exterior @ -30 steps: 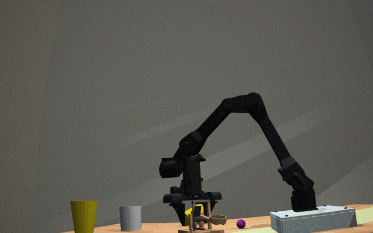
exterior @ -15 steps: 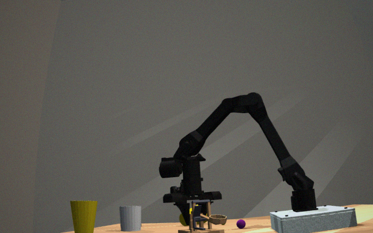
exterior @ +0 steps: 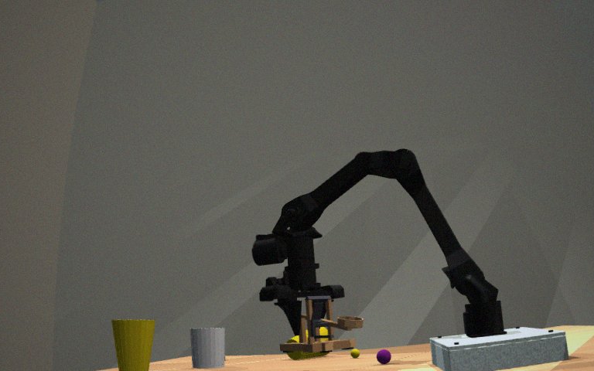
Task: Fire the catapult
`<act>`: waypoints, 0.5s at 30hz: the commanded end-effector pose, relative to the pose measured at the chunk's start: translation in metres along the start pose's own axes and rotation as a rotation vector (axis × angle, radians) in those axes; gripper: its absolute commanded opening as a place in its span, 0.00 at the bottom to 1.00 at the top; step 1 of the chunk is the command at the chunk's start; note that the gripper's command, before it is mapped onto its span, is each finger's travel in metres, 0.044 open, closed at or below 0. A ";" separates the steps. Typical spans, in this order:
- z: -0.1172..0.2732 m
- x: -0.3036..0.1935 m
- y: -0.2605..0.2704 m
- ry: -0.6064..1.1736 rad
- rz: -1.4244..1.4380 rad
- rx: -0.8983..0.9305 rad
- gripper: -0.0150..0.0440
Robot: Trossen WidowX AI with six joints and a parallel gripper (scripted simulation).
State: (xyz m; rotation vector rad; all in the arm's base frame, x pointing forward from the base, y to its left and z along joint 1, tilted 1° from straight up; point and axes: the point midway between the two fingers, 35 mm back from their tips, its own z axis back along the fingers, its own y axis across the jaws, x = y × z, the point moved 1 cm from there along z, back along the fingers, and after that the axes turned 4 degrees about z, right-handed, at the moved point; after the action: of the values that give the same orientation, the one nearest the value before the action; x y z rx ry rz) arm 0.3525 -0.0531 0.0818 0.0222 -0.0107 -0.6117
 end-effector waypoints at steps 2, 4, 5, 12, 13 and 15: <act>0.004 0.030 -0.023 -0.010 0.145 0.002 0.25; 0.003 0.041 -0.032 -0.011 0.211 0.001 0.25; 0.003 0.047 -0.036 -0.011 0.245 0.000 0.25; 0.002 0.064 -0.048 -0.012 0.360 -0.001 0.25; 0.002 0.064 -0.048 -0.012 0.360 -0.001 0.25; 0.002 0.064 -0.048 -0.012 0.360 -0.001 0.25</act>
State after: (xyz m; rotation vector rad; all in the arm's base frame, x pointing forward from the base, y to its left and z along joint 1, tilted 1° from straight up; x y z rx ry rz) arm 0.3736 -0.1302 0.0785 0.0155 -0.0134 -0.2723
